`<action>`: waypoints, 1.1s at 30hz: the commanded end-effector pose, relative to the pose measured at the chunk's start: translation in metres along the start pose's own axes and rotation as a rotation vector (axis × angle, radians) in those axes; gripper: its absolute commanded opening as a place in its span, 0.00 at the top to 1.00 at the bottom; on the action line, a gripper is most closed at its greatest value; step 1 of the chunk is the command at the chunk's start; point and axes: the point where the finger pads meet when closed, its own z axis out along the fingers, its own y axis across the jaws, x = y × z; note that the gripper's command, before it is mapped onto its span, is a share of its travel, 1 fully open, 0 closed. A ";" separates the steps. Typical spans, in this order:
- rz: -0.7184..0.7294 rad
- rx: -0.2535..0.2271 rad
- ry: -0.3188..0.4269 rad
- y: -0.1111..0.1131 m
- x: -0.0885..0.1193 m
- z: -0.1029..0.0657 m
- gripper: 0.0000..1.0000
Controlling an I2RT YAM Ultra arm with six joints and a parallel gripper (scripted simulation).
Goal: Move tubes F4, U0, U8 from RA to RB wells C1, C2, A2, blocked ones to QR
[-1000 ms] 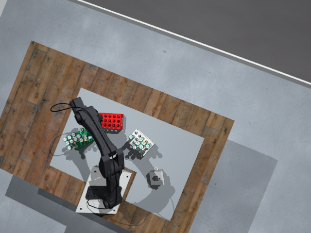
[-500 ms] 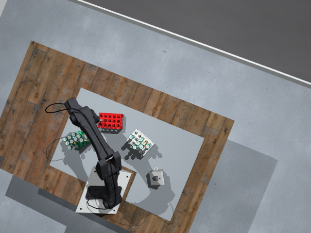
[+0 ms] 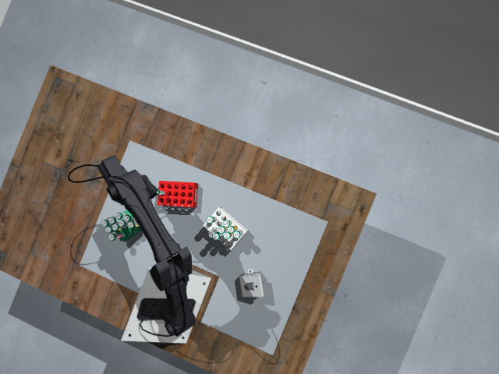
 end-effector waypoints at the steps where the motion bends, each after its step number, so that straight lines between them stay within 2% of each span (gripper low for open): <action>1: 0.005 0.003 -0.024 0.003 0.001 -0.026 0.70; 7: -0.002 0.003 -0.011 0.001 0.000 -0.021 0.70; 10: 0.005 0.001 0.001 -0.009 0.003 -0.014 0.70; 17: -0.007 0.012 -0.006 -0.006 -0.001 -0.020 0.70; 18: -0.009 -0.002 0.011 -0.009 0.005 -0.014 0.70; 33: -0.009 -0.002 0.011 -0.008 0.000 -0.014 0.70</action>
